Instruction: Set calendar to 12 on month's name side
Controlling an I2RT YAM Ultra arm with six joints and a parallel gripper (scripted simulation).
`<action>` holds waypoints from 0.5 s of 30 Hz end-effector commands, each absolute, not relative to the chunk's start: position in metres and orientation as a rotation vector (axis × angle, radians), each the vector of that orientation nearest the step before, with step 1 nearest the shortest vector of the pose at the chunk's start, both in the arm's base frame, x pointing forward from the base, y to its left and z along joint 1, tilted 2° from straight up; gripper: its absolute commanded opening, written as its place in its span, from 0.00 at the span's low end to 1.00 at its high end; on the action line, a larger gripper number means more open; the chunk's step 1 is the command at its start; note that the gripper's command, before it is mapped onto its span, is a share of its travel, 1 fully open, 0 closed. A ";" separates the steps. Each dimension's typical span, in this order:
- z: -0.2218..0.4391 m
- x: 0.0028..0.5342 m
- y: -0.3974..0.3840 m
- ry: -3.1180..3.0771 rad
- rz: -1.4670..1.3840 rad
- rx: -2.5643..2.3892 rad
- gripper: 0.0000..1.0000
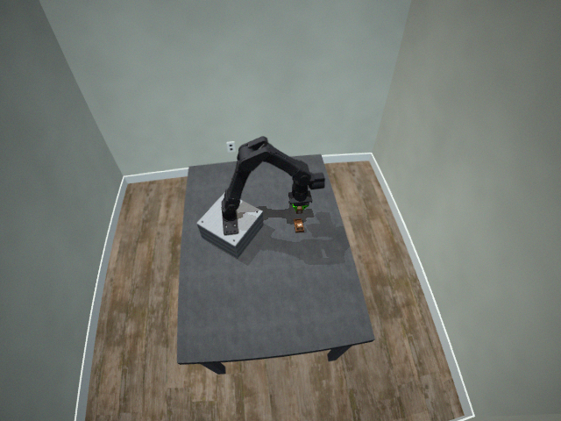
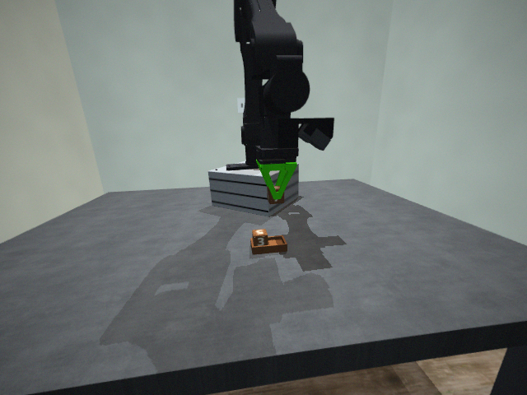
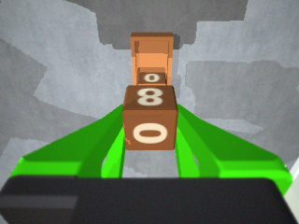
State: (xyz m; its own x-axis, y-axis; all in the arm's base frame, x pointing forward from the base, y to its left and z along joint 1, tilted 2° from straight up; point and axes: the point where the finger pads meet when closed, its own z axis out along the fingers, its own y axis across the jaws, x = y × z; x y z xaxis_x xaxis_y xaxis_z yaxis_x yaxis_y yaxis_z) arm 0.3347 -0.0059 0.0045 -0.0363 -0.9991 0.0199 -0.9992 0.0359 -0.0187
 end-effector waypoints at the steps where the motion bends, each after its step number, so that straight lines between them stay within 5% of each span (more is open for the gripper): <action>1: 0.004 0.338 -0.006 -2.270 0.059 2.187 0.26; 15: -0.034 0.340 -0.007 -2.270 0.059 2.186 0.26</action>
State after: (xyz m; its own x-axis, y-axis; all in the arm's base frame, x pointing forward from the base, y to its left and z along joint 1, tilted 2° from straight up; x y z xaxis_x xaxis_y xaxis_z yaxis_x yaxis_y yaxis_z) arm 0.3313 -0.0064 -0.0310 -0.0374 -0.9991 0.0203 -0.9993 0.0374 -0.0020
